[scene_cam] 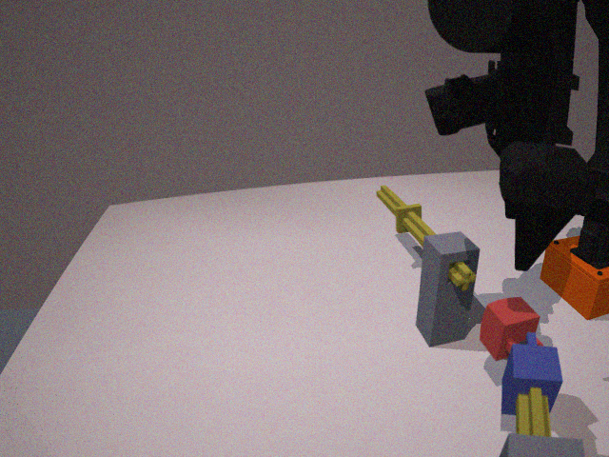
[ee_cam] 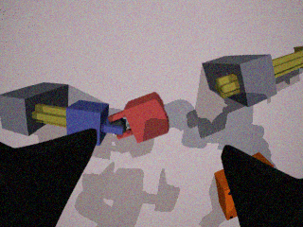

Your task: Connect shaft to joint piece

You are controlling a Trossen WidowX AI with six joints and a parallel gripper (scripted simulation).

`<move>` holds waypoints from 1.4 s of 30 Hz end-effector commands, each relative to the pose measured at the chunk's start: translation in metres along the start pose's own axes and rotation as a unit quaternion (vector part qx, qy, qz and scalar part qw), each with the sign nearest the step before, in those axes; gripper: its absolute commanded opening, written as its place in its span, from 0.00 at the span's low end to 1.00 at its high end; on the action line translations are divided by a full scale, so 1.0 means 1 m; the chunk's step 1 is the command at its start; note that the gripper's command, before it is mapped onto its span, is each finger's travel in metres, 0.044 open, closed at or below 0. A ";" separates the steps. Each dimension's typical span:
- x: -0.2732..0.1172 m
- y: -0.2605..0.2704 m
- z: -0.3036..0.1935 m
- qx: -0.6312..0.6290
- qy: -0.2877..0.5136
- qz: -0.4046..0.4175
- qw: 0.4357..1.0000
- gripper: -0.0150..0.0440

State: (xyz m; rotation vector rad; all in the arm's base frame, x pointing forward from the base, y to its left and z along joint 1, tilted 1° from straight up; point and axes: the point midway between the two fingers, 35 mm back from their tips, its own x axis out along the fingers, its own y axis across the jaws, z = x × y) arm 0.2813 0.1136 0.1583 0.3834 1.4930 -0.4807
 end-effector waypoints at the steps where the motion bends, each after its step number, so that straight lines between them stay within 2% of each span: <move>1: -0.015 -0.002 0.000 -0.077 0.003 0.013 0.997 1.00; 11: -0.043 -0.010 -0.003 -0.235 0.005 0.033 0.971 1.00; 22: -0.040 -0.011 -0.002 -0.226 0.006 0.030 0.974 1.00; 32: -0.025 -0.024 0.009 -0.076 0.050 0.062 0.994 1.00; 42: -0.009 -0.040 0.019 0.087 0.099 0.092 0.987 1.00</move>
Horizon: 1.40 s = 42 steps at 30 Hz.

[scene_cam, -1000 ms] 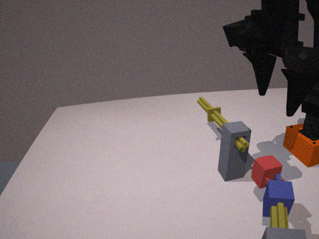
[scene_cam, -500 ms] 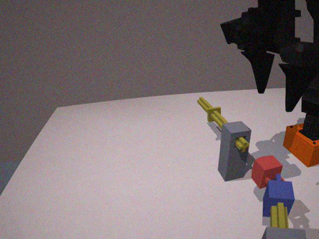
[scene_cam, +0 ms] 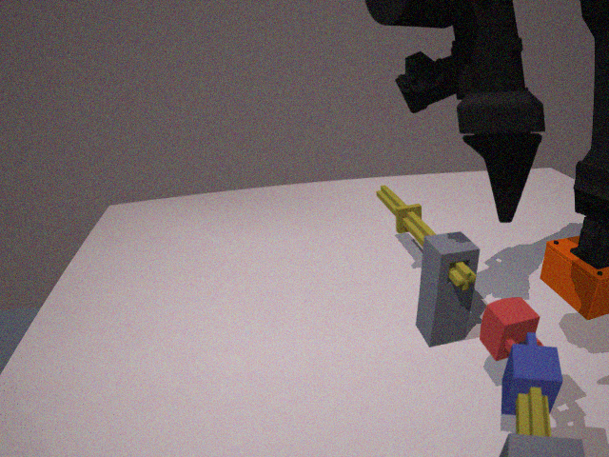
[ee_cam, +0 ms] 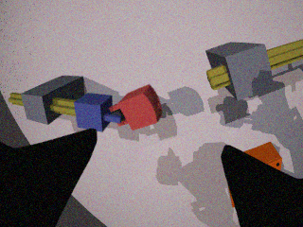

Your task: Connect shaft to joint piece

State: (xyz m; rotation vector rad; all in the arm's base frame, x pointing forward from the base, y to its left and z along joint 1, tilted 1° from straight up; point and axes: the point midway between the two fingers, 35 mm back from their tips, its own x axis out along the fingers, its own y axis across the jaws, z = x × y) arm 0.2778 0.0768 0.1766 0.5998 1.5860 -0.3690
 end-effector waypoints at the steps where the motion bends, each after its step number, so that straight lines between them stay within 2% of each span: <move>1: 0.006 -0.008 0.004 0.074 0.020 0.017 0.997 1.00; 14: 0.017 -0.030 0.019 0.281 0.074 0.067 0.954 1.00; 27: 0.026 -0.052 0.031 0.468 0.134 0.112 0.866 1.00; 42: 0.025 -0.057 0.037 0.457 0.126 0.116 0.873 1.00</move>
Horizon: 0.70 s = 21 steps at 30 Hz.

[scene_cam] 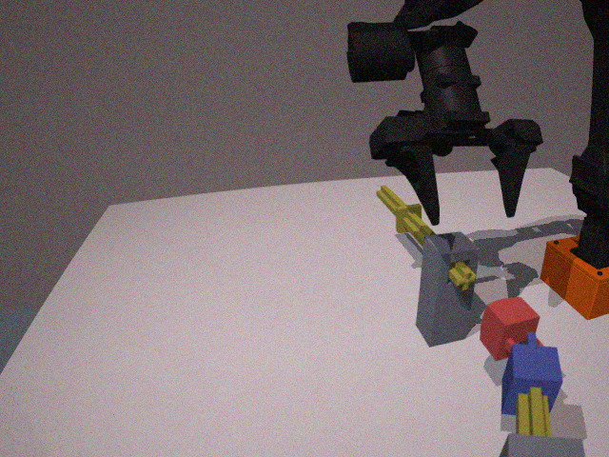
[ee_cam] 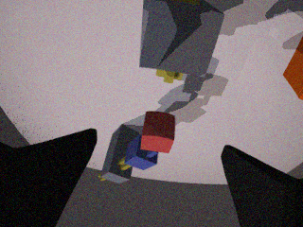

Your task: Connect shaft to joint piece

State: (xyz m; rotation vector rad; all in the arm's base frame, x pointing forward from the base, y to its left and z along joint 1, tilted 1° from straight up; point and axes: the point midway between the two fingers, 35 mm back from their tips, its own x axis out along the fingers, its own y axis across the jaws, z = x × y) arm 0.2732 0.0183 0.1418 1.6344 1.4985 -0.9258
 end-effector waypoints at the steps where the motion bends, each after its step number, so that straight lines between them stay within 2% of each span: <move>1: -0.003 0.002 0.008 -0.033 -0.010 0.003 0.999 1.00; 11: -0.023 0.013 0.047 -0.195 -0.069 0.005 0.978 1.00; 21: -0.045 0.018 0.088 -0.347 -0.124 -0.022 0.929 1.00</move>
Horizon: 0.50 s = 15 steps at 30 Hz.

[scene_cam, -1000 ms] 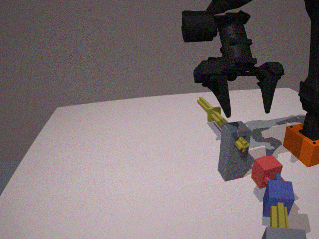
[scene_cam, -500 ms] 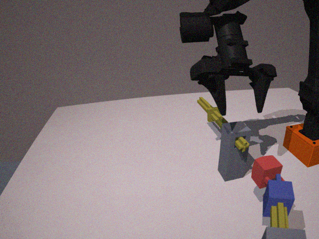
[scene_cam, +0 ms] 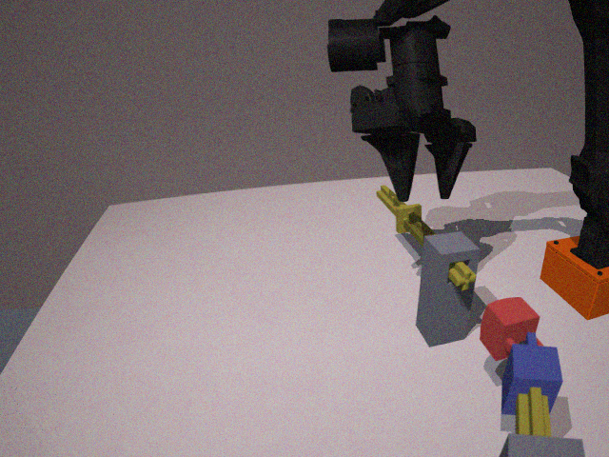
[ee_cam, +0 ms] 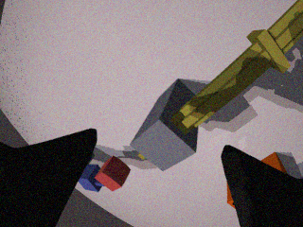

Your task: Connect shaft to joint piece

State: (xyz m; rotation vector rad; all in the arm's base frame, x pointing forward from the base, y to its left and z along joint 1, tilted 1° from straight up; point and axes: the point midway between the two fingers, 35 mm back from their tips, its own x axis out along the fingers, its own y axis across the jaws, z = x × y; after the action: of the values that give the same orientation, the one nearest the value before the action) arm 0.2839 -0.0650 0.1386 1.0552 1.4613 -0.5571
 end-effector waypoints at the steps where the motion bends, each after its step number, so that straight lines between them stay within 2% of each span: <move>1: -0.007 -0.009 0.018 -0.073 -0.022 -0.015 0.997 1.00; 15: -0.030 -0.049 0.068 -0.290 -0.059 -0.086 0.951 1.00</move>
State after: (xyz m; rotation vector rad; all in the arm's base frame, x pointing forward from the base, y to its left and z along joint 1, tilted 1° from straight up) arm 0.2774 -0.1364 0.1407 0.5476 1.4792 -0.3225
